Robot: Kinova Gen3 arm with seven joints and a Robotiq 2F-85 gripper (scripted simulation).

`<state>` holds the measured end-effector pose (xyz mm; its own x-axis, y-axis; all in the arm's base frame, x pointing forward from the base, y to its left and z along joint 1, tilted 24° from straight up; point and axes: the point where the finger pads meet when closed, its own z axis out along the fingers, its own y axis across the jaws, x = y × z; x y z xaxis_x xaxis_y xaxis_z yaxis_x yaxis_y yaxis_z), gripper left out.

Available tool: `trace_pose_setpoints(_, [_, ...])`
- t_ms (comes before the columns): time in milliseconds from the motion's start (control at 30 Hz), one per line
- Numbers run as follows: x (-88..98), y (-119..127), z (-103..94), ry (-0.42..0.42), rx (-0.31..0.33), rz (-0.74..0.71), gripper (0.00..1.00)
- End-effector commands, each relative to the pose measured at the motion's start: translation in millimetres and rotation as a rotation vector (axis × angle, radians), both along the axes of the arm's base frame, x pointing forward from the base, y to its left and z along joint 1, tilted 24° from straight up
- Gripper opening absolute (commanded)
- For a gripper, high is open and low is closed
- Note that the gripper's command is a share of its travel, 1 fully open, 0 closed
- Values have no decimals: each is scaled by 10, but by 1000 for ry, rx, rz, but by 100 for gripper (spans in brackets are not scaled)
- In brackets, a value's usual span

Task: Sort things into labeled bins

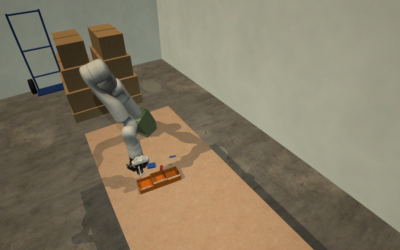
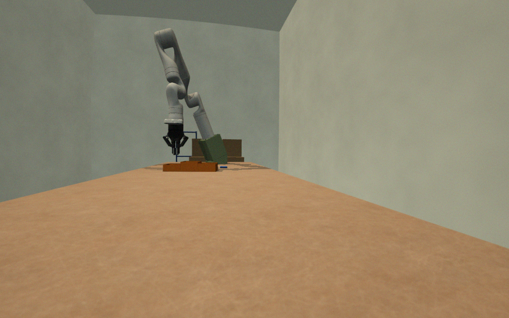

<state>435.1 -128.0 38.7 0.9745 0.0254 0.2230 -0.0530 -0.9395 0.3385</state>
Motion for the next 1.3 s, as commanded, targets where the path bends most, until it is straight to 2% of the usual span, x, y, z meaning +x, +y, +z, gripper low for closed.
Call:
trace_pose_setpoints(0, [4, 2, 6, -1, 0, 0, 9])
trace_pose_setpoints(733, [4, 2, 6, -1, 0, 0, 9])
trace_pose_setpoints(833, [20, 143, -43, -1, 0, 0, 9])
trace_pose_setpoints(900, [20, 143, -43, -1, 0, 0, 9])
trace_pose_setpoints(1267, [77, 660, -222, -1, 0, 0, 9])
